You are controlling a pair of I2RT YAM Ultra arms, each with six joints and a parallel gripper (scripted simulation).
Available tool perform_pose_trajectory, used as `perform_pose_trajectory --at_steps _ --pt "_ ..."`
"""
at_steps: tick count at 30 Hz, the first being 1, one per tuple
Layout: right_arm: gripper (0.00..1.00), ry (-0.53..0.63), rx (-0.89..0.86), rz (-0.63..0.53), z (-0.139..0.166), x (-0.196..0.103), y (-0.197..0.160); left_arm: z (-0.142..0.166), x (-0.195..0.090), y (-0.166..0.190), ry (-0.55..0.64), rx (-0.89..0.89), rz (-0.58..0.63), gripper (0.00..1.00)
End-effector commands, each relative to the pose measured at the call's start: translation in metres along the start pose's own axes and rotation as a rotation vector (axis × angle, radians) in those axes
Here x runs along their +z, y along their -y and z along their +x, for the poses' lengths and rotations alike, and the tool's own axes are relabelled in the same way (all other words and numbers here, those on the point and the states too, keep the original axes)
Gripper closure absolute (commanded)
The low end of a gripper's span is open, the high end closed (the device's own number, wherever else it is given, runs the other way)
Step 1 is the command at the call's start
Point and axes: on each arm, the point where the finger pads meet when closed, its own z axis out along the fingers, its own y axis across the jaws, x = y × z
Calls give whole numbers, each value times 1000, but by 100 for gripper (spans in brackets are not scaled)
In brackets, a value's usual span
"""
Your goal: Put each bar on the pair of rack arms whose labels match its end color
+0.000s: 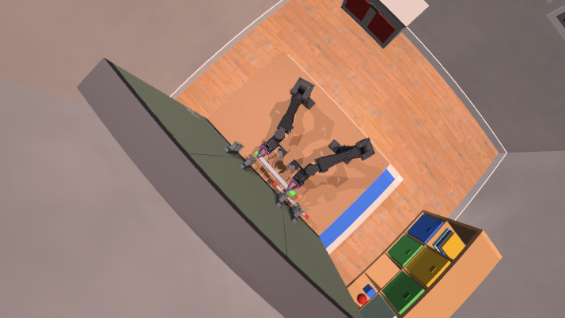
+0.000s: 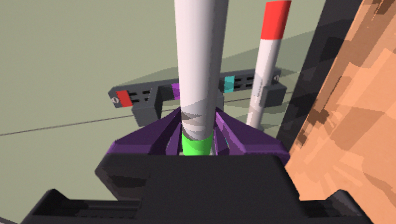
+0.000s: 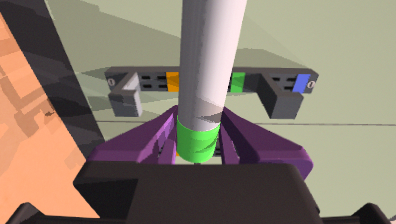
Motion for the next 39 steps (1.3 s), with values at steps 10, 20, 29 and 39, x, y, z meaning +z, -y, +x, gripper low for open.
perform_pose_trajectory --at_steps 10,20,29,39 --pt "100 3 1 23 -3 -1 5 1 -9 -56 -3 -78 -151 100" --pt "100 3 1 23 -3 -1 5 1 -9 -54 -3 -78 -151 100" --pt "100 2 1 23 -2 -1 5 0 -9 -52 -3 -78 -151 100" --pt "100 2 1 23 -2 -1 5 -1 -9 -50 -3 -78 -151 100"
